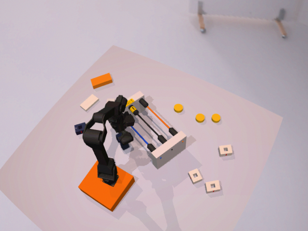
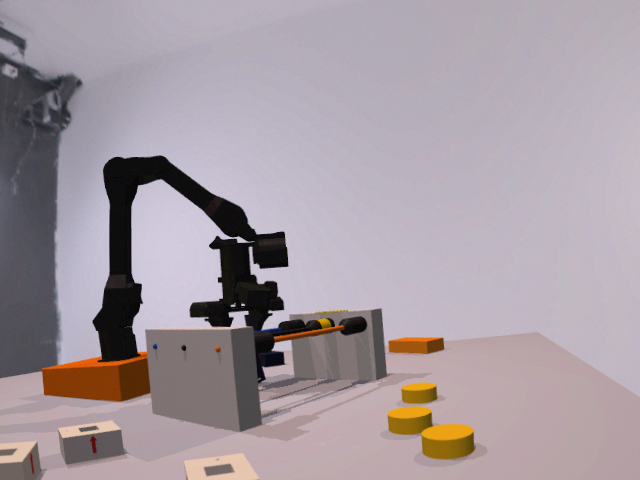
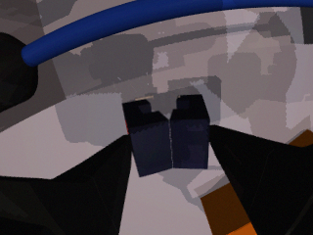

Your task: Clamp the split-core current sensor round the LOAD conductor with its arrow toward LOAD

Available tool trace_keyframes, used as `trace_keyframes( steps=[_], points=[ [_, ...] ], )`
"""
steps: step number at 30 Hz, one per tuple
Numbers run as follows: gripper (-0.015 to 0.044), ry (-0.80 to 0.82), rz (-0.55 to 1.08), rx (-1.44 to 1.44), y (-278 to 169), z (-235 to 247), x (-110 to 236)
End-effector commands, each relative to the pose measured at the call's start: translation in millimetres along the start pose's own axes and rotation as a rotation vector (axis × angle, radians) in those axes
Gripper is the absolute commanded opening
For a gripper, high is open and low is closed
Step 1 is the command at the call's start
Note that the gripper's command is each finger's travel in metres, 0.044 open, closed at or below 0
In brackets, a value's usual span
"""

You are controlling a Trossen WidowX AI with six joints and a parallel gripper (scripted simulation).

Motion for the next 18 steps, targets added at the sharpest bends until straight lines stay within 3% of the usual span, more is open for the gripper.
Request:
trace_keyframes(
  steps=[1,6,18],
  points=[
    [0.0130,0.002,0.000,0.000,0,1,3],
    [0.0000,0.002,0.000,-0.001,3,4,22],
    [0.0000,-0.001,0.000,-0.002,5,7,82]
  ],
)
Point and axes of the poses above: the point midway between the two fingers, 35 mm back from their tips, its own x axis back along the fingers, its own z axis across the jaws, y = z × x, the point moved 1 cm from there along x, back along the fingers, and after that the axes turned 1 degree about -x, right-handed, at the moved point
